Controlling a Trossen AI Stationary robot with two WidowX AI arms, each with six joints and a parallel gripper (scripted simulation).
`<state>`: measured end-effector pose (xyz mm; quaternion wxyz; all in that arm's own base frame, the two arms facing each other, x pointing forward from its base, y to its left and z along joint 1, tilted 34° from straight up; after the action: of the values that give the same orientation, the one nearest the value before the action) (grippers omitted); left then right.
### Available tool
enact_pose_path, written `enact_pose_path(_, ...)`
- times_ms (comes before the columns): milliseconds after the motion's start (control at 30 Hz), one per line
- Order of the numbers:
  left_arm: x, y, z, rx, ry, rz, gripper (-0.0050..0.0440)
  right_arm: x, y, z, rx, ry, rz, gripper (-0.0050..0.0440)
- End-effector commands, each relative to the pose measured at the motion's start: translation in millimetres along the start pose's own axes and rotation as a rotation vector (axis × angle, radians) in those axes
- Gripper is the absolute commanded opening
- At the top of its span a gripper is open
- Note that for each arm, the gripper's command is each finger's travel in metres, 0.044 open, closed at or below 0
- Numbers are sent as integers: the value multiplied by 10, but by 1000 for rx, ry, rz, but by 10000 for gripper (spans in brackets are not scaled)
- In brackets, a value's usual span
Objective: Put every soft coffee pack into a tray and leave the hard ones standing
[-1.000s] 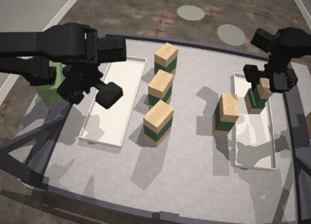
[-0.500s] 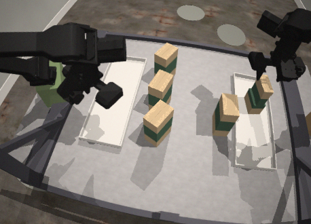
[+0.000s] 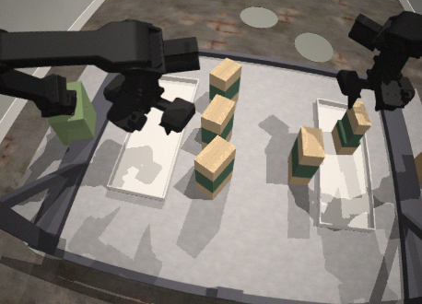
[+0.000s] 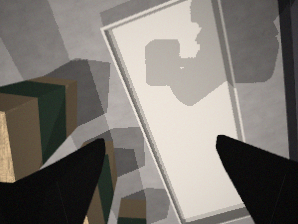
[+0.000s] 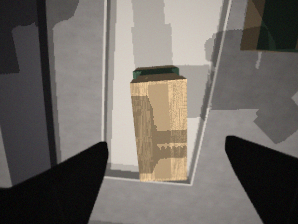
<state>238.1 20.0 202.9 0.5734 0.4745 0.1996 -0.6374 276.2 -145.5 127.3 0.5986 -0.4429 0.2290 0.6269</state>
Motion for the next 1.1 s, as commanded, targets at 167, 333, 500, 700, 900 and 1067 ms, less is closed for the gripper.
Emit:
enact_pose_path(167,-32,410,-395,-9,3,13,375,-45,-18,11,-12,14,-7,368)
enact_pose_path(333,-39,691,-699,-8,4,14,375,-45,-18,11,-12,14,-7,368)
enact_pose_path(500,-46,972,-1003,-7,5,15,375,-45,-18,11,-12,14,-7,368)
enact_pose_path(700,-49,1067,-1106,-6,6,16,375,-45,-18,11,-12,14,-7,368)
enact_pose_path(900,-49,1067,-1106,-6,6,16,375,-45,-18,11,-12,14,-7,368)
enact_pose_path(1067,-50,1067,-1106,-6,6,16,375,-45,-18,11,-12,14,-7,368)
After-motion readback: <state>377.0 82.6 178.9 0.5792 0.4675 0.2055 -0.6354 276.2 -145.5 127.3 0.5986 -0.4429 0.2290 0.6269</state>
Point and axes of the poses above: on each arm, the point midway between the two fingers, 35 mm back from their tips, its own x axis out along the fingers, its own y axis across the jaws, z = x × y, the point moved 10 cm from there along -x, back along the fingers, and after that the axes turned 6 degrees about -x, right-handed, at the moved point
